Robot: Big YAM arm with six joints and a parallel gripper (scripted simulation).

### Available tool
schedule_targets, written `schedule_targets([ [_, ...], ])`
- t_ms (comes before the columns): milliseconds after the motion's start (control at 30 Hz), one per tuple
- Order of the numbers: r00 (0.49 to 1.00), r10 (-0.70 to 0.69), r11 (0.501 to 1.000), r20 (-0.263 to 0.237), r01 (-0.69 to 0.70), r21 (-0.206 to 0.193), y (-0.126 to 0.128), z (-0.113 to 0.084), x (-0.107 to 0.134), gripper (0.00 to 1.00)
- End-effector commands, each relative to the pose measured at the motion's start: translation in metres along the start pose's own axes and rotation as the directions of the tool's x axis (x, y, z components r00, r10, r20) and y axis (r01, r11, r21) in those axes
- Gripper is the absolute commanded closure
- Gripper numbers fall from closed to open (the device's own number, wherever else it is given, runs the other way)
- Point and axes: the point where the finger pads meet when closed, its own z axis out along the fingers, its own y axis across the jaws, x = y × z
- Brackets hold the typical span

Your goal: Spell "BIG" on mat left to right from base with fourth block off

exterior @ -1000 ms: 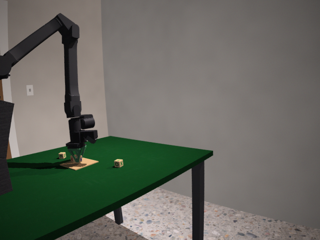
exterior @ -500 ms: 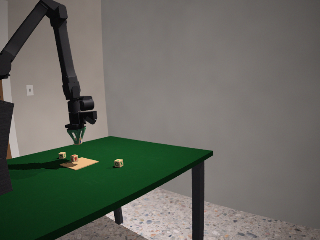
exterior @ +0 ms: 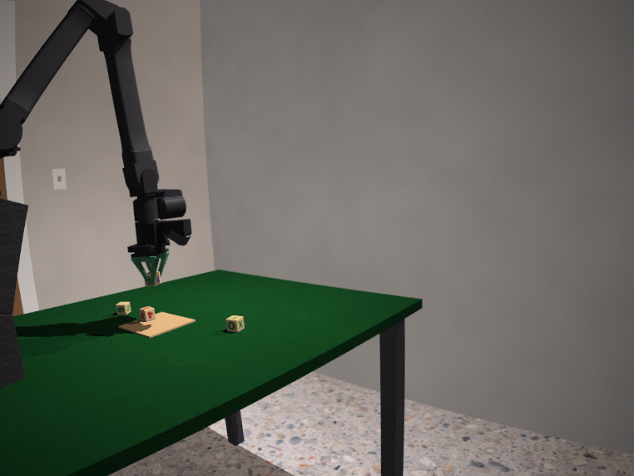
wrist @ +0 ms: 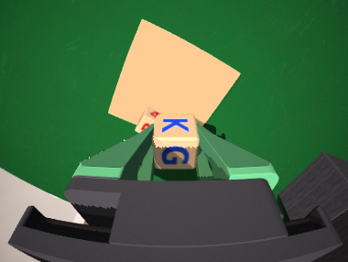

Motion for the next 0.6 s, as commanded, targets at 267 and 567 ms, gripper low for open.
schedule_targets([
  [267, 0.985, -0.174, 0.985, 0.000, 0.174, -0.001, -0.0003, 0.0040, -0.0075, 0.73],
  [567, 0.790, -0.613, 0.790, -0.004, 0.613, 0.001, -0.0048, 0.0036, -0.0145, 0.73],
])
